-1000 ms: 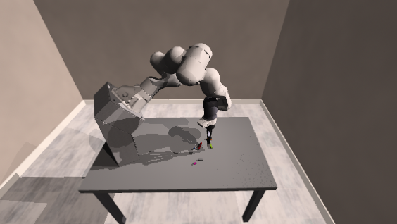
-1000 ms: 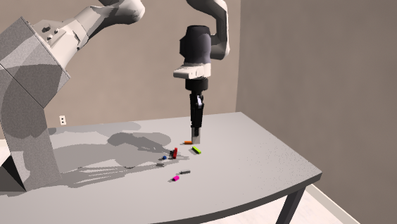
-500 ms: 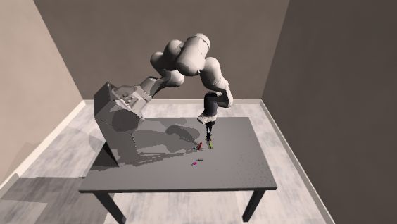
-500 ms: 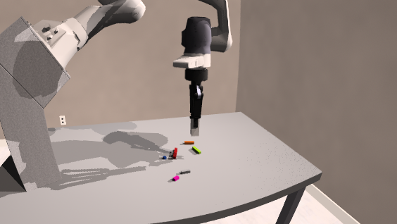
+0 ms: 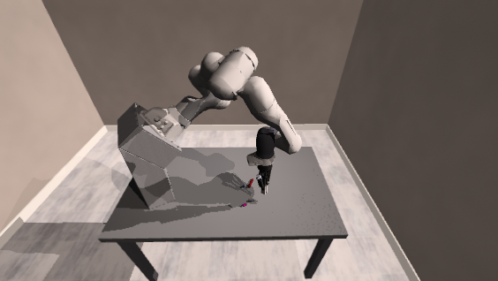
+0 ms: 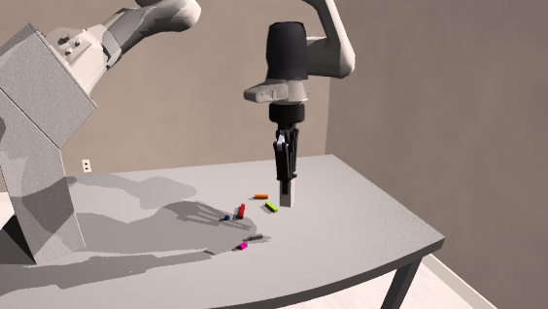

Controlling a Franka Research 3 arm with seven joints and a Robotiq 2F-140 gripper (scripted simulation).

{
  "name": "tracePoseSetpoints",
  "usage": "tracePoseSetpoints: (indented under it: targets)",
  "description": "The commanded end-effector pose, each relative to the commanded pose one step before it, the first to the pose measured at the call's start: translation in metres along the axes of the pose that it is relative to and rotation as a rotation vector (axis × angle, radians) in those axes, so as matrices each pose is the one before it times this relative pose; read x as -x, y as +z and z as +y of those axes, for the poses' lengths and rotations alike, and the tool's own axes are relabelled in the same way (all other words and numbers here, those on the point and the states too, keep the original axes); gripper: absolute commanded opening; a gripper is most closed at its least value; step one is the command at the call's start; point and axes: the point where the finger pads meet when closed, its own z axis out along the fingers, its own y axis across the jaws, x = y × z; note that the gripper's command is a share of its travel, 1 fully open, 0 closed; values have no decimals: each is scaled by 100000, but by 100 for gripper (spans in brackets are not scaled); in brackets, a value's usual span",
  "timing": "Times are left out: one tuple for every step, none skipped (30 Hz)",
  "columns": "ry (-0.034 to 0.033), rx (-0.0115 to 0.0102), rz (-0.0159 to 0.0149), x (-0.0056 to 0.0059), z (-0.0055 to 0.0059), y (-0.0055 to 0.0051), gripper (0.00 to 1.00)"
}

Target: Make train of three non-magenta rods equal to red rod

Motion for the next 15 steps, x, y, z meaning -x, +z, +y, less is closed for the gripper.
tracePoseSetpoints:
  targets:
    - [14437,610,5684,1051,-2290,-212,3]
    - [461,-20,11,61,-79,-19,3]
    - [0,0,0,0,0,0,3]
    - [0,0,0,0,0,0,3]
    - [0,0,0,0,0,0,3]
    - [0,0,0,0,0,0,3]
    - [0,0,0,0,0,0,3]
    - [0,0,0,0,0,0,3]
    - [0,0,0,0,0,0,3]
    - [0,0,0,0,0,0,3]
    - [0,0,0,0,0,0,3]
    - [0,0,0,0,0,0,3]
    - [0,0,0,0,0,0,3]
    - [0,0,0,0,0,2,3]
    - [0,0,0,0,0,11,3]
